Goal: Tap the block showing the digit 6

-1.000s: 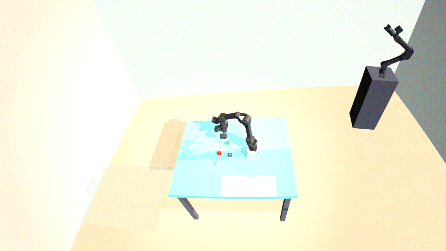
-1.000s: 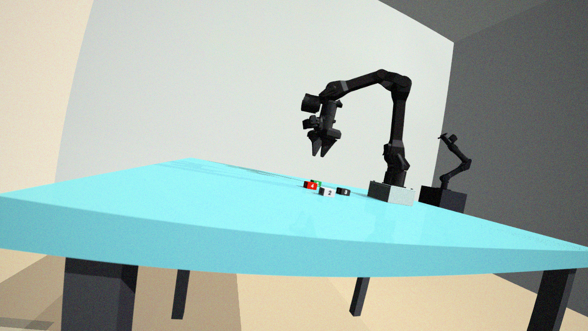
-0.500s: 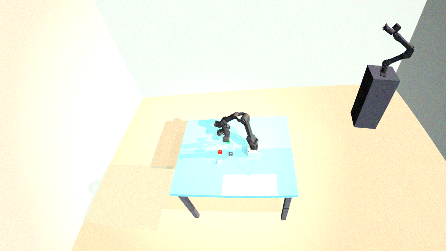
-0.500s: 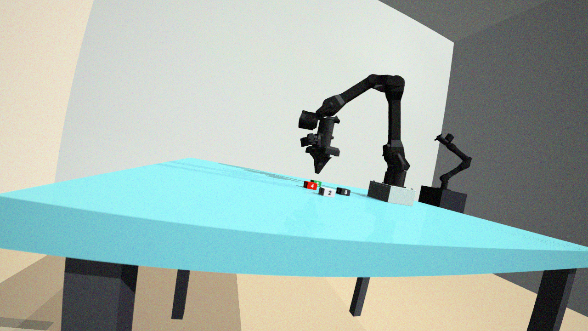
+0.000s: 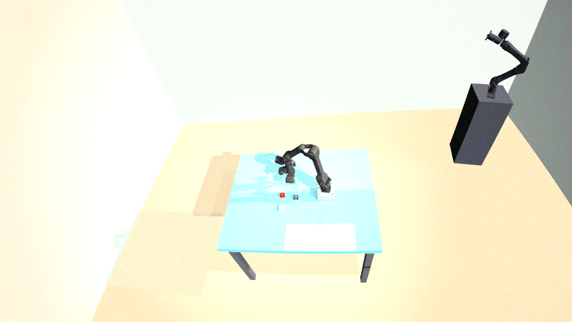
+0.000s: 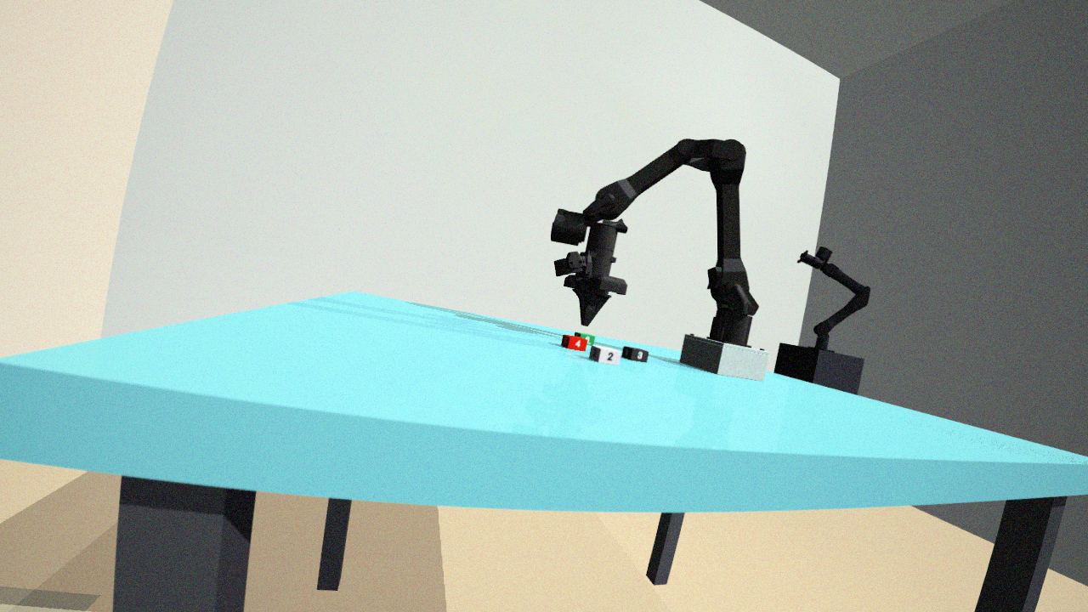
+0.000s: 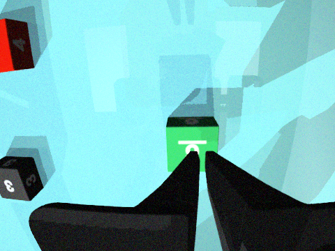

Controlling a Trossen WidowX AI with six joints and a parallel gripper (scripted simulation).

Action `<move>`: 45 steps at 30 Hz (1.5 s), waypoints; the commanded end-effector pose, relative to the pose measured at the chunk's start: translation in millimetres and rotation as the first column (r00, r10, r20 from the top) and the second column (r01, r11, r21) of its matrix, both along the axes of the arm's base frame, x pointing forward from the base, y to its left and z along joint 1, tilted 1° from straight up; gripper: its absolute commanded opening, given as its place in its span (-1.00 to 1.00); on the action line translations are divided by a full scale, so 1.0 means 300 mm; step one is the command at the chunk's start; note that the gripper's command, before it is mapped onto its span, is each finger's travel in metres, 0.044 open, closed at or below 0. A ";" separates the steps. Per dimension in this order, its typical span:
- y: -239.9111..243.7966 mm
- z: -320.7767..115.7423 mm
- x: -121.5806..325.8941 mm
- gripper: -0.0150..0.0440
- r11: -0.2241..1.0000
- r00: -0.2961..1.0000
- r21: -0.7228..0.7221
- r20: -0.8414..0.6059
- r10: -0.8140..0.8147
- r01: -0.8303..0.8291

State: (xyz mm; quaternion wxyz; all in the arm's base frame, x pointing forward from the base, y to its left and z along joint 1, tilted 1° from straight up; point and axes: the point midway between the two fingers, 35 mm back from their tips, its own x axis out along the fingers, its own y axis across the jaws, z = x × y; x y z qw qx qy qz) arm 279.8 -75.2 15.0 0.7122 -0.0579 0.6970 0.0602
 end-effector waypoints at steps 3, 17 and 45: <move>0.004 -0.036 -0.005 -0.42 1.000 1.000 0.004 -0.004 0.002 -0.002; 0.002 -0.016 -0.003 -0.42 1.000 1.000 0.002 -0.003 0.001 -0.001; 0.989 0.301 -0.197 0.86 1.000 1.000 0.027 -0.008 0.002 -0.002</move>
